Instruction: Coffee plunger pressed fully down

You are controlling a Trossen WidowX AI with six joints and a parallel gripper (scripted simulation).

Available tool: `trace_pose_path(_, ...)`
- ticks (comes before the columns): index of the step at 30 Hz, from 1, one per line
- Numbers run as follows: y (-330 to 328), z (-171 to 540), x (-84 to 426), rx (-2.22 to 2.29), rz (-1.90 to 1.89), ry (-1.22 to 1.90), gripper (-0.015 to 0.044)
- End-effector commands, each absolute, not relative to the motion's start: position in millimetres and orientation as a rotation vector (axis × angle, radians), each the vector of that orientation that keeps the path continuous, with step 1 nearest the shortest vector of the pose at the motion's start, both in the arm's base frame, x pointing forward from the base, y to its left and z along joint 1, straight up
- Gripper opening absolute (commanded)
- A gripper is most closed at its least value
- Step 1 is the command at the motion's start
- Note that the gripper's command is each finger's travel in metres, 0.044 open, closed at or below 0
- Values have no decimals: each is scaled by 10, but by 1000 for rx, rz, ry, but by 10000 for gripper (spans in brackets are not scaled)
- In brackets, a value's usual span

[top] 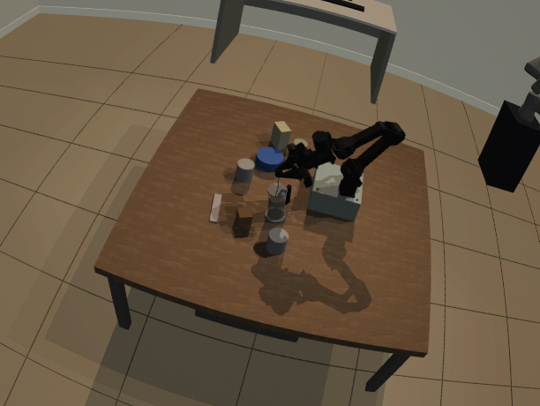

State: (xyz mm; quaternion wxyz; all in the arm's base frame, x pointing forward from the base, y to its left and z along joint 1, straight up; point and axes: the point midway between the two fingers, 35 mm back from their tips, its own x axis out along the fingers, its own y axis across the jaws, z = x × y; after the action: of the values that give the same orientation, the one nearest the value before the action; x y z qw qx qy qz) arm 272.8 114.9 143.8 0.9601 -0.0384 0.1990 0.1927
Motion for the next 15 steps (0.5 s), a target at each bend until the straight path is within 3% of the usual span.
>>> trace_pose_path(1,1120,1074,2664,-101,388,495,120)
trace_pose_path(15,1166,903,2772,-101,388,494,120)
